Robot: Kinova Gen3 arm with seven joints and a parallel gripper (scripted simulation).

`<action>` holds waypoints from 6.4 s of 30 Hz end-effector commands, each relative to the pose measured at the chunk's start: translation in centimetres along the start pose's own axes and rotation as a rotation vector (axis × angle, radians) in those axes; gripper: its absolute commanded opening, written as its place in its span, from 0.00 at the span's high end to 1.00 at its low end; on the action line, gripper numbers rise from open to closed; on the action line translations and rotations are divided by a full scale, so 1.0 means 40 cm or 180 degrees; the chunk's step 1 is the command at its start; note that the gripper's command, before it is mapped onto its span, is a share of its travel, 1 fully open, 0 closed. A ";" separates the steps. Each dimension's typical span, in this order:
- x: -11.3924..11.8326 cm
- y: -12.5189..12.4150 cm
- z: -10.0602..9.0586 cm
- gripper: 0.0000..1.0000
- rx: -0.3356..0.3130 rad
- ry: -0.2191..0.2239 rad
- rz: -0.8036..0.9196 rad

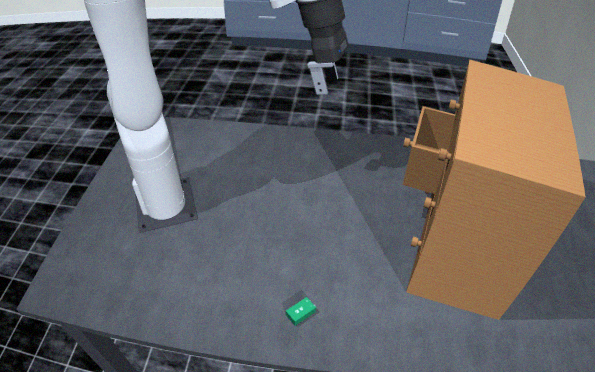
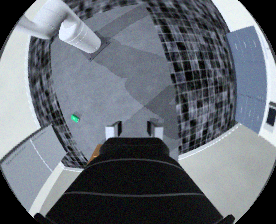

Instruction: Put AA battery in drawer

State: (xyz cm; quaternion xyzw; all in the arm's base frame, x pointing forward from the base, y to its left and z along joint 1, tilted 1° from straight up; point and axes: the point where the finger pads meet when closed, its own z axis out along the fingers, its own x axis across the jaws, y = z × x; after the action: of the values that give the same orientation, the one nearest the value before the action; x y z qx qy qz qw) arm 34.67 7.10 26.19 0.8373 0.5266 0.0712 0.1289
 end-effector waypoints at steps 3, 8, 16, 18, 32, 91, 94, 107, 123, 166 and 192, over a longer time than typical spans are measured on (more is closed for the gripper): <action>0.003 -0.002 0.015 0.00 -0.0278 0.0010 -0.0009; 0.003 0.004 0.033 0.00 -0.0535 0.0015 -0.0011; 0.007 0.010 0.056 0.00 -0.0822 0.0030 -0.0022; 0.005 0.011 0.065 0.00 -0.0902 0.0015 -0.0022; -0.007 0.023 0.106 0.00 -0.1425 -0.0042 -0.0013; 0.009 0.064 0.216 0.00 -0.2974 0.0022 0.0076; 0.010 0.064 0.216 0.00 -0.2980 0.0026 0.0077; 0.010 0.064 0.216 1.00 -0.2982 0.0021 0.0066; 0.010 0.064 0.216 1.00 -0.2983 0.0020 0.0064; 0.007 0.206 0.310 1.00 -0.3008 -0.0001 -0.0023; 0.014 0.204 0.315 1.00 -0.3008 -0.0002 -0.0023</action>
State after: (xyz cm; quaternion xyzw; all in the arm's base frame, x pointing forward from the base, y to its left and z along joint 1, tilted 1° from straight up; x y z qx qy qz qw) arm 45.03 2.22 16.66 0.6848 0.4393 0.3011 0.4975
